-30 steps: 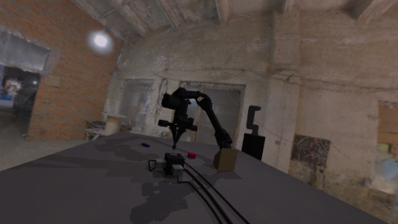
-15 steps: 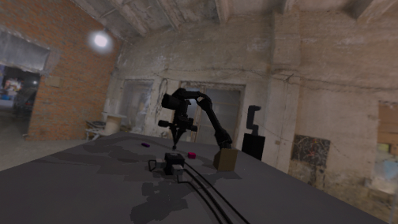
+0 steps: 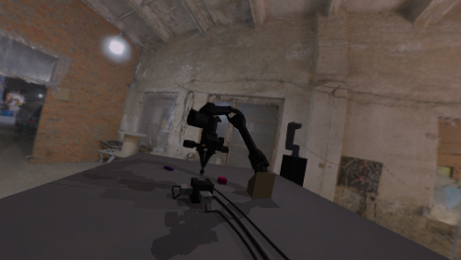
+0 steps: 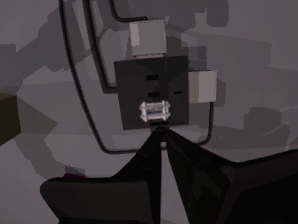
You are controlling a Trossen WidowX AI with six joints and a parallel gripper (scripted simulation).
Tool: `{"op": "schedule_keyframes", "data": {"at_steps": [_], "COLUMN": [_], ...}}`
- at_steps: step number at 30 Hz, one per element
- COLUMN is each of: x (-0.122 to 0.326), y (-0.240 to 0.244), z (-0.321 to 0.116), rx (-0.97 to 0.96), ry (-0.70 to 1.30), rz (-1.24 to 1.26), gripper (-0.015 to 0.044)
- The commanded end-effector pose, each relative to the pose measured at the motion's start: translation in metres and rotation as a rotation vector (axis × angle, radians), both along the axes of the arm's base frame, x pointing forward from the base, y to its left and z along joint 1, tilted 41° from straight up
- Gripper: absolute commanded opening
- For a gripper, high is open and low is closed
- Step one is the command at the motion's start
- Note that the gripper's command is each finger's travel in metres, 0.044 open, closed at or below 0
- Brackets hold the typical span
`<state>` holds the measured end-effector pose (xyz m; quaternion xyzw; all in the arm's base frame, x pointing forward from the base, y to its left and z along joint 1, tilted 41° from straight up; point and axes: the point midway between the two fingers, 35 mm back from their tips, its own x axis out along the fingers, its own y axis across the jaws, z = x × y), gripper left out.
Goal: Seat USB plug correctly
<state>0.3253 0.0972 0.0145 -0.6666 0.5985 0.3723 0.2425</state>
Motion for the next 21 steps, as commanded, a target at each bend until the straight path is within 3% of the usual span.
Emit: {"op": "schedule_keyframes", "data": {"at_steps": [1, 21], "x": [-0.0004, -0.0009], "y": [0.0, -0.0007], "z": [-0.001, -0.0035], "rx": [0.007, 0.021], "ry": [0.004, 0.007], "rz": [0.001, -0.001], "gripper": [0.0, 0.0]}}
